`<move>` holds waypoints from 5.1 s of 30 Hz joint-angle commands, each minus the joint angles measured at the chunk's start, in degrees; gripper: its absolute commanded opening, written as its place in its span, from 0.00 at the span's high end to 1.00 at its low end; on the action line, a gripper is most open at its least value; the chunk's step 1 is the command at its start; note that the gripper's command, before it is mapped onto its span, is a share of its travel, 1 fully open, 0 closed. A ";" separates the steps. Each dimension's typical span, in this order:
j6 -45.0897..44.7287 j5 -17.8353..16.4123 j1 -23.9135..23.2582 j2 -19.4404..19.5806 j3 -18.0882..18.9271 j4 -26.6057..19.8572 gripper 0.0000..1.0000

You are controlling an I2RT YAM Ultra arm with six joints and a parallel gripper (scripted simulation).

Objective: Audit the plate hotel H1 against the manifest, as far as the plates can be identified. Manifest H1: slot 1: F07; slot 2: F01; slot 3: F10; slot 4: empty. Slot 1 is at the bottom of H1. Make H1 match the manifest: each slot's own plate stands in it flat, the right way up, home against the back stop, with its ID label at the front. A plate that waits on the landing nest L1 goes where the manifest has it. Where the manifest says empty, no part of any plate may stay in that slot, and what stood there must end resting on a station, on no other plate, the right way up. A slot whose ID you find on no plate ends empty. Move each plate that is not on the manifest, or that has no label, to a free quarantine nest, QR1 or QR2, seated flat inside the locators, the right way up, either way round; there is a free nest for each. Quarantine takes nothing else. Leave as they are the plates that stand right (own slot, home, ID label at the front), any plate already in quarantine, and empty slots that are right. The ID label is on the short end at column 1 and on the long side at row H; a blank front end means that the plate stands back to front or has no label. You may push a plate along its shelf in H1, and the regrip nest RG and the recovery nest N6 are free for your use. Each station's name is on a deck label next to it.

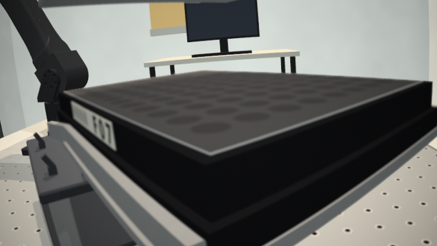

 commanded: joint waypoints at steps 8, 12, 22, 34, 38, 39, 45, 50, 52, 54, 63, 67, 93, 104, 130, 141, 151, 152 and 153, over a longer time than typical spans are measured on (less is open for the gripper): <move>3.28 6.90 0.95 -2.94 -1.47 7.26 1.00; -0.22 3.22 -3.06 -3.91 -3.26 8.76 1.00; -5.78 -3.78 -11.67 -5.60 -4.29 11.12 1.00; -12.09 -13.68 -23.10 -7.02 -5.66 12.99 1.00; -14.43 -17.39 -27.54 -7.40 -5.38 13.48 1.00; -14.99 -18.39 -28.69 -7.42 -5.66 13.60 1.00; -18.35 -24.49 -35.68 -6.60 -5.95 14.29 1.00; -20.00 -27.59 -39.21 -4.97 -5.25 14.66 1.00; -21.22 -29.74 -41.54 -5.06 -4.38 14.85 1.00; -22.26 -31.60 -43.72 -4.38 -4.10 15.06 1.00; -24.03 -35.11 -46.72 -5.31 -3.77 15.28 1.00; -24.02 -35.15 -46.76 -5.28 -3.76 15.28 1.00; -23.92 -35.11 -47.09 1.64 16.46 -1.00 0.00; -23.91 -35.05 -47.03 0.55 17.44 -1.37 0.00; -23.36 -34.31 -46.13 2.48 14.10 2.73 0.00; -23.02 -34.06 -45.80 5.12 11.98 5.82 0.00; -22.87 -33.77 -45.36 6.94 10.97 8.90 0.00; -22.87 -33.77 -45.36 6.94 10.97 8.90 0.00; -22.89 -33.86 -45.71 5.03 12.91 9.24 0.00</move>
